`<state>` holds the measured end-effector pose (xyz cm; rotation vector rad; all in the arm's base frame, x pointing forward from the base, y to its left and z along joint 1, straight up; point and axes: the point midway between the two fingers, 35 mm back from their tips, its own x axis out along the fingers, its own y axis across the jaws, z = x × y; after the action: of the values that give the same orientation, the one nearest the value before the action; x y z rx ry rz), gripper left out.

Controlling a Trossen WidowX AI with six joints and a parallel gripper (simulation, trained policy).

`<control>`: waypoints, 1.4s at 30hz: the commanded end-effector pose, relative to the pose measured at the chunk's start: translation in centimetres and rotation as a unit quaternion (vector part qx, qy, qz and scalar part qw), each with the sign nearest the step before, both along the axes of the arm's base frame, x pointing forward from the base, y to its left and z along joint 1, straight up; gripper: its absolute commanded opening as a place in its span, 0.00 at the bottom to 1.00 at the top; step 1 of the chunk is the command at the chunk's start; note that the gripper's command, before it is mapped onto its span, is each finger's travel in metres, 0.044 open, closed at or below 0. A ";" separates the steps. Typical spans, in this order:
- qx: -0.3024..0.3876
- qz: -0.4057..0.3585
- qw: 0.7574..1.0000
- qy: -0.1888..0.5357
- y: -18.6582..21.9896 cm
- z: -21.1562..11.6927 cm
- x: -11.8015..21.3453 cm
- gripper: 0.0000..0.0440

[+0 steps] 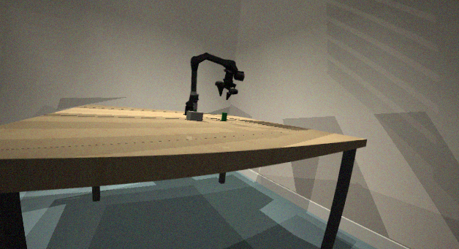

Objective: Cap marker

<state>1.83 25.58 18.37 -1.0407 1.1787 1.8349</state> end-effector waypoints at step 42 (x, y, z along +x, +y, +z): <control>-0.047 -0.125 0.987 -0.088 -1.9 -2.3 15.9 0.72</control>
<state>16.72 24.08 16.21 -1.0271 1.2330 1.4977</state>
